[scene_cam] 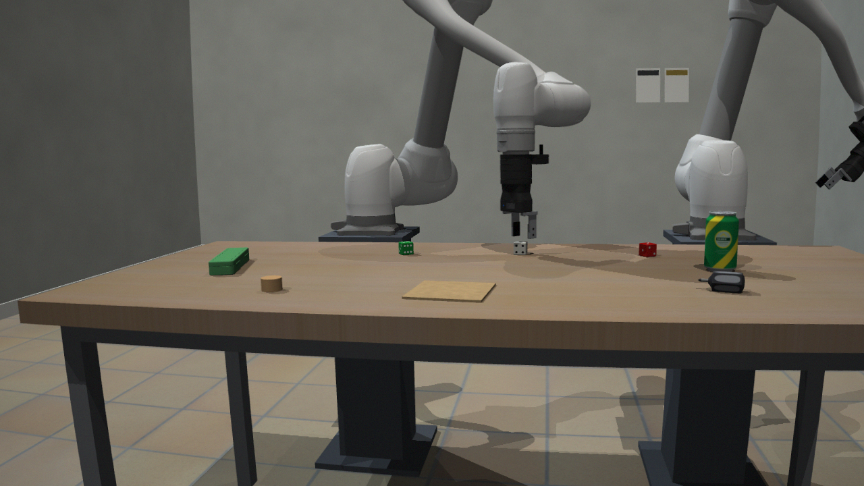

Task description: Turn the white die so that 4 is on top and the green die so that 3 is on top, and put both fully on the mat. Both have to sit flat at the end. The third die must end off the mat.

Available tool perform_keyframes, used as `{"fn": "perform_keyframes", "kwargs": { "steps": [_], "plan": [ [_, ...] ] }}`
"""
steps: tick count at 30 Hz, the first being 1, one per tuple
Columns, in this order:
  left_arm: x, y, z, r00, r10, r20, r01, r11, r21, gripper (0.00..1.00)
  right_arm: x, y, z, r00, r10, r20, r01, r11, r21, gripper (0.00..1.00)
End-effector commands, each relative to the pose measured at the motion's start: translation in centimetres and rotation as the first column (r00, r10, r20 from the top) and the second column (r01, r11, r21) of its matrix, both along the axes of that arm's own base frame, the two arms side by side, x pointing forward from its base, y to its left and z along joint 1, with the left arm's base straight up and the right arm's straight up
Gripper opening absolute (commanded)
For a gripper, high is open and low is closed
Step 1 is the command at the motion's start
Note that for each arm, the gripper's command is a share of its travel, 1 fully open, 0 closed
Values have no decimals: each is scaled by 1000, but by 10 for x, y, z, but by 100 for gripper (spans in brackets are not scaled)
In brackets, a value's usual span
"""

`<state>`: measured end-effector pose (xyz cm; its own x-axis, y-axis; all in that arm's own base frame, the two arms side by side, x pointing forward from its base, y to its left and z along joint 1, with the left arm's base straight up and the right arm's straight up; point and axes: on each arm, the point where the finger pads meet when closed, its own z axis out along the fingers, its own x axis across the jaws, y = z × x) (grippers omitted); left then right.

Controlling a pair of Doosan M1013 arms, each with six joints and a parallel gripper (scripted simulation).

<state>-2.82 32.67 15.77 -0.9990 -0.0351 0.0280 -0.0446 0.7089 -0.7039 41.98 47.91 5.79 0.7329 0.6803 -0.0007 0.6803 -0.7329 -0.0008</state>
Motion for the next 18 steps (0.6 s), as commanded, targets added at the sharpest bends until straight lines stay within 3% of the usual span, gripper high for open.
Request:
{"fn": "perform_keyframes", "kwargs": {
  "steps": [1, 13, 18],
  "plan": [
    [-4, -4, 1, 1000, 0, -9, 0, 1000, -4, 100, 1, 2, 2, 1000, -3, 1, 3, 1000, 0, 100],
    [-4, -4, 1, 1000, 0, -9, 0, 1000, -4, 100, 2, 18, 2, 1000, -3, 1, 3, 1000, 0, 100],
    [-4, -4, 1, 1000, 0, -9, 0, 1000, -4, 100, 4, 44, 2, 1000, -3, 1, 3, 1000, 0, 100]
  ]
}}
